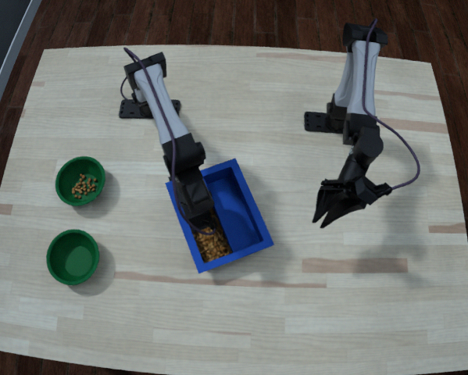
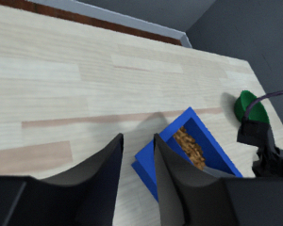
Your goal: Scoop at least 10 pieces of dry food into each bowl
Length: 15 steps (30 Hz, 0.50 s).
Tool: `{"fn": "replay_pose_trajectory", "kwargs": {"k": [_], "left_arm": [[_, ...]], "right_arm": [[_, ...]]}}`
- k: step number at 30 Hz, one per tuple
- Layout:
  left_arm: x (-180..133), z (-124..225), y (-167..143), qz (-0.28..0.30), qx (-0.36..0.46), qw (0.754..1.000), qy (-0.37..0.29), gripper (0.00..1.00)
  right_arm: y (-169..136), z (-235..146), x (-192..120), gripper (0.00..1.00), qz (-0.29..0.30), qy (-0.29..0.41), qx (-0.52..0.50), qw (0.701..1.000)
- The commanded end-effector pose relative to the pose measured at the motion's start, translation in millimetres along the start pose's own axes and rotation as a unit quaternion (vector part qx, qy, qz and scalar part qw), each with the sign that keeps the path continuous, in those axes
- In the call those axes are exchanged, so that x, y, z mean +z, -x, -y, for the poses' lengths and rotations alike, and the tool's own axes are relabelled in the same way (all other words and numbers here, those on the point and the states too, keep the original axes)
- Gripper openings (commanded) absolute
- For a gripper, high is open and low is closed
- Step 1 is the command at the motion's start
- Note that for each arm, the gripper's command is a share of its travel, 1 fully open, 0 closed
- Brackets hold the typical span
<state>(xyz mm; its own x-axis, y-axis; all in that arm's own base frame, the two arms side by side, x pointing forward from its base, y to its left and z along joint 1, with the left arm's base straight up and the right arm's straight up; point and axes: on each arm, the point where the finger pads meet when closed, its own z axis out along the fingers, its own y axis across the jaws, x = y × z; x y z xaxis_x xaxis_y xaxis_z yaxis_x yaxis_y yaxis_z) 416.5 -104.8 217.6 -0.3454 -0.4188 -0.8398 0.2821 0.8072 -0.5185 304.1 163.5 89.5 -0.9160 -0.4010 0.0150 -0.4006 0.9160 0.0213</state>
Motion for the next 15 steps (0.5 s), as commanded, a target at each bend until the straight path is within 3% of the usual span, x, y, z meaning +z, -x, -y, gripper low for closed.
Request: {"fn": "replay_pose_trajectory", "kwargs": {"k": [1,5,15], "left_arm": [[6.5,22.8,-11.3,-0.003,-0.050,0.997,-0.066,0.27],[8.8,25.0,-18.7,-0.012,-0.069,0.994,-0.079,0.27],[2.1,35.4,-97.4,-0.117,-0.199,0.964,-0.134,0.27]], "right_arm": [[16.8,1.9,-18.1,0.00,0.045,0.000,-0.001,0.999],[16.7,1.9,-18.1,0.00,0.045,0.000,-0.001,0.999],[16.7,1.9,-18.1,0.00,0.045,0.000,-0.001,0.999]]}}
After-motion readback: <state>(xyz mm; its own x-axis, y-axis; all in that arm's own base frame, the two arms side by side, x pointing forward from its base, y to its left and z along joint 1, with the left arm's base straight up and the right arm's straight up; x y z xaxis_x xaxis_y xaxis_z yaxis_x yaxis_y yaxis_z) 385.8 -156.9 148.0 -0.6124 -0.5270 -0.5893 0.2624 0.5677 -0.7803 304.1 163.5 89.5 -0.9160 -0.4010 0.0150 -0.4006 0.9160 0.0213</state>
